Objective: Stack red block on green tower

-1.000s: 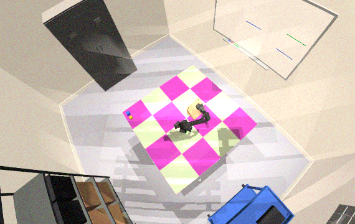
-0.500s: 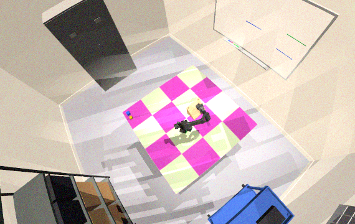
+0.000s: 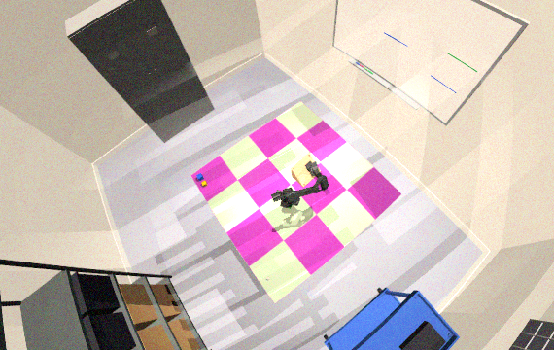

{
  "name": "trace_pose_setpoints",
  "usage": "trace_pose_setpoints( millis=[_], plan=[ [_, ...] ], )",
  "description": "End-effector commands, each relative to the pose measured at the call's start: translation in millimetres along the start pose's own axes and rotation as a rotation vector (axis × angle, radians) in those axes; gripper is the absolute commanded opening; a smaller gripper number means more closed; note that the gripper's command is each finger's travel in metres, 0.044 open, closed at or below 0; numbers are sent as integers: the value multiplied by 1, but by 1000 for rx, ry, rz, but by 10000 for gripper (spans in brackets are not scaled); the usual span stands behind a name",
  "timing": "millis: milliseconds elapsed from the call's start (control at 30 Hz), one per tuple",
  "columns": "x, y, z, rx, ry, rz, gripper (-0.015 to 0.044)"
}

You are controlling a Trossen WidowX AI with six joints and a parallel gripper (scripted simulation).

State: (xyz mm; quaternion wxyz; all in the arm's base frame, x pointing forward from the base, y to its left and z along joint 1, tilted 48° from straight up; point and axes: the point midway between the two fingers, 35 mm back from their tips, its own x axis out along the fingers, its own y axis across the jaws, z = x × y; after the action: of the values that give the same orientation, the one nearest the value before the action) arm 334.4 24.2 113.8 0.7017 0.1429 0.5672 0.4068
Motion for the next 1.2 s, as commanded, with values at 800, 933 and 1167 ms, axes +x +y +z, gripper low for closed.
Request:
trace_pose_setpoints(
  millis=[800,933,1167],
  plan=[
    [0,0,0,1,0,0,440],
    [0,0,0,1,0,0,440],
    [0,0,0,1,0,0,440]
  ],
)
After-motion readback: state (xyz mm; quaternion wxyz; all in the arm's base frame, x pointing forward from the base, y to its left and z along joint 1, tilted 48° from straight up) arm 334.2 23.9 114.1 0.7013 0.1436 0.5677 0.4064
